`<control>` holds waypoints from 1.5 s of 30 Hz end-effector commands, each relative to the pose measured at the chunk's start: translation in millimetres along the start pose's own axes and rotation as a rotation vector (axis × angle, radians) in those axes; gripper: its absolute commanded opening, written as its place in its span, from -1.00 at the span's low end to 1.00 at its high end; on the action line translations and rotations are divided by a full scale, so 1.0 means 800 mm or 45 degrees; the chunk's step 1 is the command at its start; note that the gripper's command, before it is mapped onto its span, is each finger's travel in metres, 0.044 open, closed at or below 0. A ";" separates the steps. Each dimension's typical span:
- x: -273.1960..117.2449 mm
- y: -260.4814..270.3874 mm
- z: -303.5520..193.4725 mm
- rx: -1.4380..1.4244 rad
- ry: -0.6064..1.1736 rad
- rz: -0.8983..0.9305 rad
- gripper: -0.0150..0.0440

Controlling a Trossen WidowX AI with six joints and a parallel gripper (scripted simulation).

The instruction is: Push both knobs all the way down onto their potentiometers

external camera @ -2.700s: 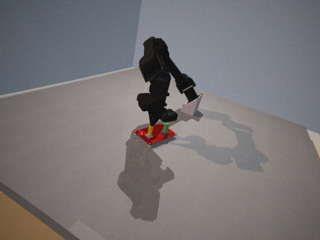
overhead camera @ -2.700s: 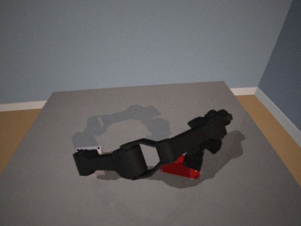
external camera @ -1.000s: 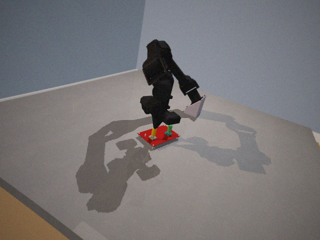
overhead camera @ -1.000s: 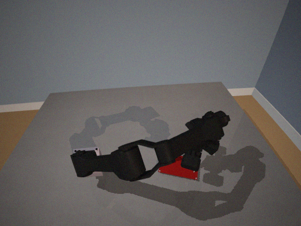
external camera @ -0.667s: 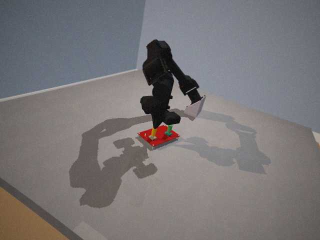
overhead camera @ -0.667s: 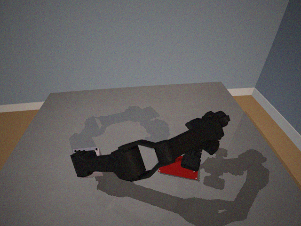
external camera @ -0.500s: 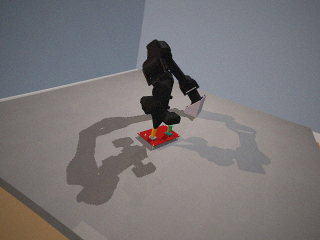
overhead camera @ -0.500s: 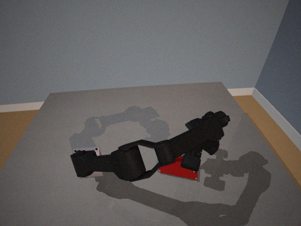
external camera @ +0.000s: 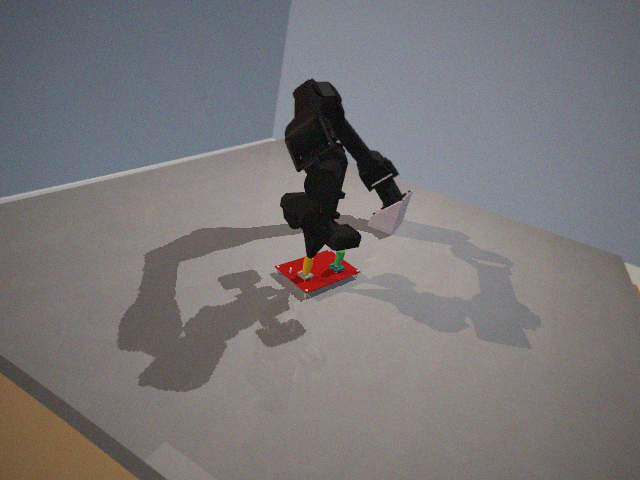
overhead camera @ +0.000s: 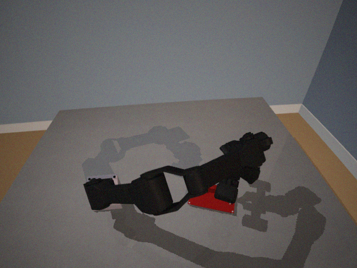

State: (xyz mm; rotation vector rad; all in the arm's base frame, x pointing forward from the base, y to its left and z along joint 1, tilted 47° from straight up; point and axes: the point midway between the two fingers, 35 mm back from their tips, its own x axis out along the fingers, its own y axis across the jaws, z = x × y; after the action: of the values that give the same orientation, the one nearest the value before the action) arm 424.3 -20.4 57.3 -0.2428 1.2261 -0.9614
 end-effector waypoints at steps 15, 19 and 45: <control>0.008 -0.003 0.003 0.017 0.010 -0.007 -0.49; 0.001 -0.002 0.003 0.017 0.010 -0.007 -0.49; -0.038 -0.014 -0.052 0.010 0.014 0.003 0.75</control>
State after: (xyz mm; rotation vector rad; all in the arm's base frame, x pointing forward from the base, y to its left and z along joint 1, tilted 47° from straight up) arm 407.5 -7.1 68.3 -0.2360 1.2294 -0.9800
